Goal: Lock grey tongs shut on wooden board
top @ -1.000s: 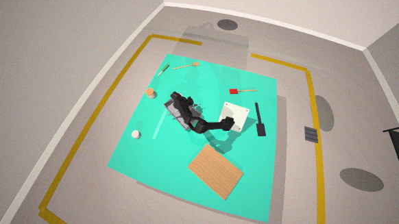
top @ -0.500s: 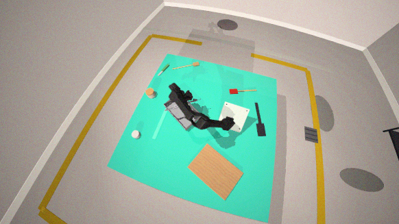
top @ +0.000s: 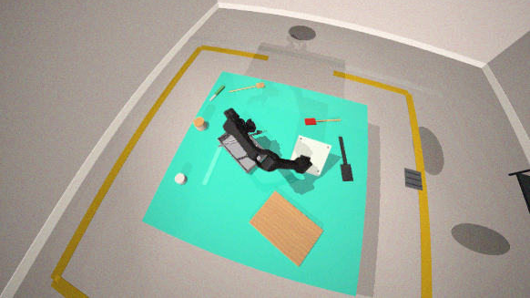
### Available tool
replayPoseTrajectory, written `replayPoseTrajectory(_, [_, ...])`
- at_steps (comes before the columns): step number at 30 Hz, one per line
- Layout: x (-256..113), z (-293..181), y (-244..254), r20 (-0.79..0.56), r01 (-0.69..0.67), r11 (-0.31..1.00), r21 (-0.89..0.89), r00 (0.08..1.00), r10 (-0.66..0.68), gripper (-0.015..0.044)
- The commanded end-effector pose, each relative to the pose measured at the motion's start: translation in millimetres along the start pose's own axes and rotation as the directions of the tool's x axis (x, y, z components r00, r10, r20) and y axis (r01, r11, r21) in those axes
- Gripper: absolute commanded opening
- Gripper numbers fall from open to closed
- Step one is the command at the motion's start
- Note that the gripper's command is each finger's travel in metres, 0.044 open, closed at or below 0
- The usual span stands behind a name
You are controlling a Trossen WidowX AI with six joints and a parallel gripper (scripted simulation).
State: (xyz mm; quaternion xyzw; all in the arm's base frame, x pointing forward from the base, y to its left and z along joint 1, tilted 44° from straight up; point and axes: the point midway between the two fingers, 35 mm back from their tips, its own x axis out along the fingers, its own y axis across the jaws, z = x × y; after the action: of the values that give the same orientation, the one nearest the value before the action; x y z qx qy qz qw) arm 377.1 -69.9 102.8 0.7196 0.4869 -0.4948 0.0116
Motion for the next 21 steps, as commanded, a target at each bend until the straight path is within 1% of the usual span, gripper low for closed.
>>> replayPoseTrajectory(1, [-2.3,-16.5,-18.0,0.001,-0.009,0.998,-0.065,1.000,0.009,-0.0150])
replayPoseTrajectory(11, [-3.3,-58.3,-77.3,0.006,-0.020,0.966,-0.259,1.000,0.022,-0.0150])
replayPoseTrajectory(21, [-3.7,-86.3,-140.0,0.000,-0.025,0.898,-0.438,1.000,0.028,-0.0150])
